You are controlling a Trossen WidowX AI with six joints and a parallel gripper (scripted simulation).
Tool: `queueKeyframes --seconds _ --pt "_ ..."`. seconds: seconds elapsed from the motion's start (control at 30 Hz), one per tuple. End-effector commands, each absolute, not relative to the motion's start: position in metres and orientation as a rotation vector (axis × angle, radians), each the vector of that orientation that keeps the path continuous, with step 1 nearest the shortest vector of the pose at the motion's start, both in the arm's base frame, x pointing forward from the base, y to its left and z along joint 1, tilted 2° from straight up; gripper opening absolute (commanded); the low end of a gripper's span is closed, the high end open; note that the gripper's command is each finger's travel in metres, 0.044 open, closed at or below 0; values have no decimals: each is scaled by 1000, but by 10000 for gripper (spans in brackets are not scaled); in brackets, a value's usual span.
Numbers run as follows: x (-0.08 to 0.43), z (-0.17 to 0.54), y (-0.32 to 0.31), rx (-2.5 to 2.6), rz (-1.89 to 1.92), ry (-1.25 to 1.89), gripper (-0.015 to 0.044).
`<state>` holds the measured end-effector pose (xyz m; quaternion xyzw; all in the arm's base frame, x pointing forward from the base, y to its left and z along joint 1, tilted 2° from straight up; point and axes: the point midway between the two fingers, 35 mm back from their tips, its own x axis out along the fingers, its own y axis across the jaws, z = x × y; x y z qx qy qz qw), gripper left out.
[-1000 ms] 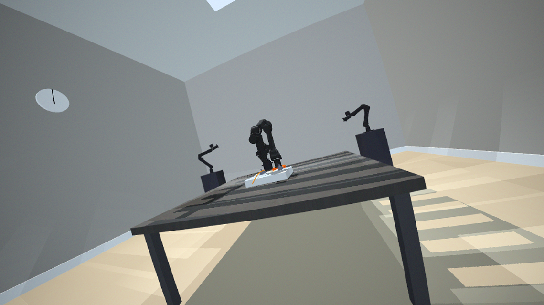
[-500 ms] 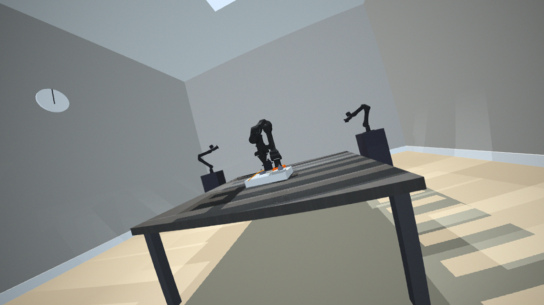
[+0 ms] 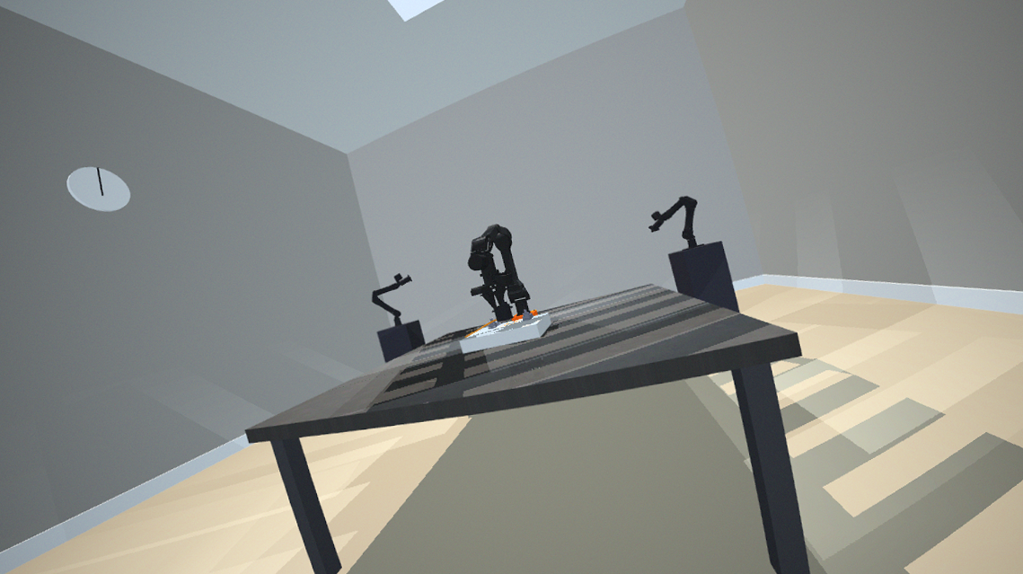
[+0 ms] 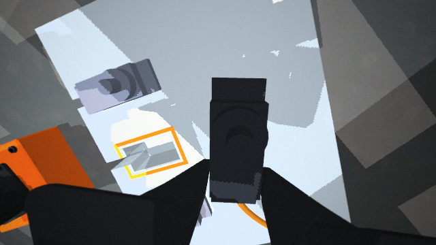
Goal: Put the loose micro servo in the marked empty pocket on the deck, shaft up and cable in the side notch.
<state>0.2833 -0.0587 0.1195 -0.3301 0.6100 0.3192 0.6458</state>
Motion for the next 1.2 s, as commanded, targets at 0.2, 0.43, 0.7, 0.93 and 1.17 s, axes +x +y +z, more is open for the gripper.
queueKeyframes --seconds 0.2,0.43,0.7,0.93,1.17 --pt "284 120 -58 -477 470 1458 0" --pt "284 120 -58 -283 287 1493 0" --pt "284 120 -58 -60 77 1512 0" --pt "284 120 -58 130 -103 1511 0" --pt "283 120 -58 149 -121 1510 0"
